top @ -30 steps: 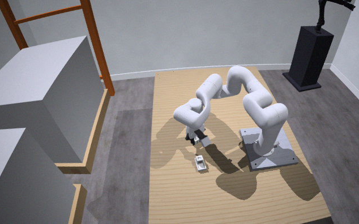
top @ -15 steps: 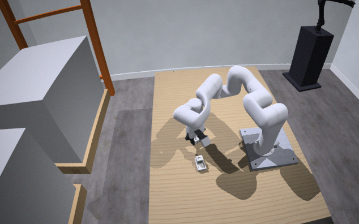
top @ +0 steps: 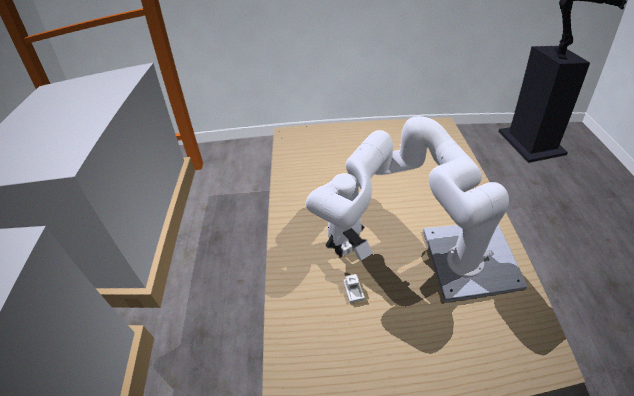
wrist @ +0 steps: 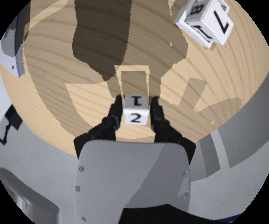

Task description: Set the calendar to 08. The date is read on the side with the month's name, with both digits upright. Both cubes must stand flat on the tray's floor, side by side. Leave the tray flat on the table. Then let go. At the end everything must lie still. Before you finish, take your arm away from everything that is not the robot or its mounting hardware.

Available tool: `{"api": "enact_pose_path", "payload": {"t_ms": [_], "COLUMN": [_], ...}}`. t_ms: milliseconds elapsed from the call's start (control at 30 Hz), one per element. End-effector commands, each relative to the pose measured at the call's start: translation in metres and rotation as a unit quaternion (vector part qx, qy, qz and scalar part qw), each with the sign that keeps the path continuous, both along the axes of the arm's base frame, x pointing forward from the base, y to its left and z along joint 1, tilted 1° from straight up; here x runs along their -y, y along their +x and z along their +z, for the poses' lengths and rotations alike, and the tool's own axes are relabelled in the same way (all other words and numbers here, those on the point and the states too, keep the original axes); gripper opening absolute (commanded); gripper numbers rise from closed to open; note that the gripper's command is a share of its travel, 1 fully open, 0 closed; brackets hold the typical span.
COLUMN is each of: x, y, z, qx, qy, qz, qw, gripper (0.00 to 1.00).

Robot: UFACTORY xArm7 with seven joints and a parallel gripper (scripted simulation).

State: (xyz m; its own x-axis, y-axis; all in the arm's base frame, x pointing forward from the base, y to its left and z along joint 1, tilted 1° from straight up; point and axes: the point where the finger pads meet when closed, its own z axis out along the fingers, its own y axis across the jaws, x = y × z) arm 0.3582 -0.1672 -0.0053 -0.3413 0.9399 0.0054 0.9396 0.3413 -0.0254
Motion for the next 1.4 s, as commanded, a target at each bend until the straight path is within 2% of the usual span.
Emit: {"api": "enact_pose_path", "payload": {"t_ms": [0,300,800,1133,1167,1367], "x": [0.0,0.0,0.0,0.0,0.0,0.0], "y": [0.001,0.001,0.003,0.003,0.003,0.003], "z": [0.001,0.009,0.08,0.091,0.091,0.091], "qx": [0.001,0.001,0.001,0.001,0.001,0.001], "qy": [-0.001,-0.001,-0.001,-0.001,-0.001,-0.001], "qz": [0.0,0.0,0.0,0.0,0.0,0.0], "qw": [1.0,1.0,1.0,1.0,1.0,1.0], "gripper": [0.49,0.49,0.49,0.49,1.0,1.0]}}
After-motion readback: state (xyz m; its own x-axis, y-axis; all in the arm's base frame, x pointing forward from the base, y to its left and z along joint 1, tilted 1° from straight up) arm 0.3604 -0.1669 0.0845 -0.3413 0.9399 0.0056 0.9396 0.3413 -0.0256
